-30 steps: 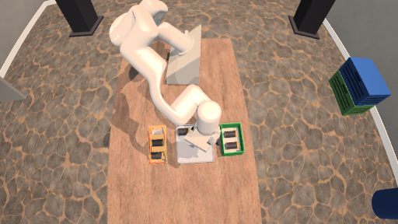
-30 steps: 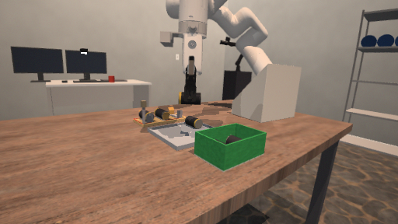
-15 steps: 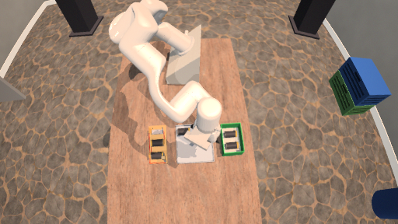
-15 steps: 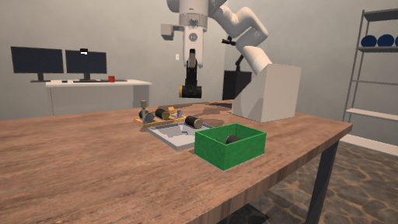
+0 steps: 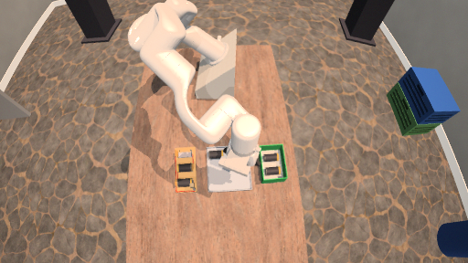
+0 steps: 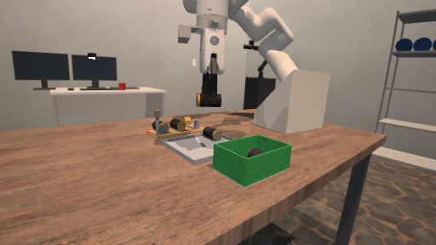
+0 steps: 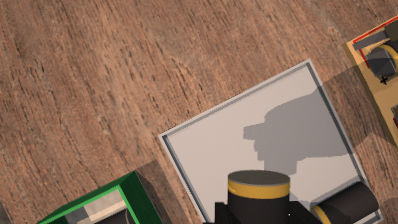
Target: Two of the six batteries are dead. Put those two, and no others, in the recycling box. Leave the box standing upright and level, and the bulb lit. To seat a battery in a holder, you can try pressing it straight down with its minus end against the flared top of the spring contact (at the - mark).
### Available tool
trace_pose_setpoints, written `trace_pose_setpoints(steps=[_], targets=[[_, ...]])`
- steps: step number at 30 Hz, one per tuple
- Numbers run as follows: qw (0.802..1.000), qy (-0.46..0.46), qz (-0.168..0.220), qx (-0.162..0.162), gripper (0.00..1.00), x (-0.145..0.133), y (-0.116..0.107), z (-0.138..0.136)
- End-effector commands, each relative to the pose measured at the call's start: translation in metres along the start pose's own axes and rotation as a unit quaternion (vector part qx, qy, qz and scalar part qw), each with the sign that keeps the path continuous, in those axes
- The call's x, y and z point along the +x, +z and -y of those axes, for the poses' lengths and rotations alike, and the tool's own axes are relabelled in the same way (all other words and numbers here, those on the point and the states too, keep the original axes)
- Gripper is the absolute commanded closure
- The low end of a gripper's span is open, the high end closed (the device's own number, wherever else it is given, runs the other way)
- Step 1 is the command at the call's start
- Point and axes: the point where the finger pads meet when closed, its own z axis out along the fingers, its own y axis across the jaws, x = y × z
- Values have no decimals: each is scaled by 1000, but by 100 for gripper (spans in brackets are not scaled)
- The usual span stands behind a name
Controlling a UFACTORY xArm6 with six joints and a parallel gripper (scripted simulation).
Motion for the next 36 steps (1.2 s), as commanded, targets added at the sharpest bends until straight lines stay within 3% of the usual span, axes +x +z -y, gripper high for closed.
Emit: trace_pose_setpoints(steps=[1, 10, 21, 23, 36], targets=[[999, -54, -1, 2, 72, 1, -2, 1], [988, -156, -1, 2, 72, 1, -2, 1], [941, -337, -1, 1, 72, 1, -2, 1], [941, -337, -1, 1, 72, 1, -2, 1], [841, -542, -1, 1, 72, 1, -2, 1]])
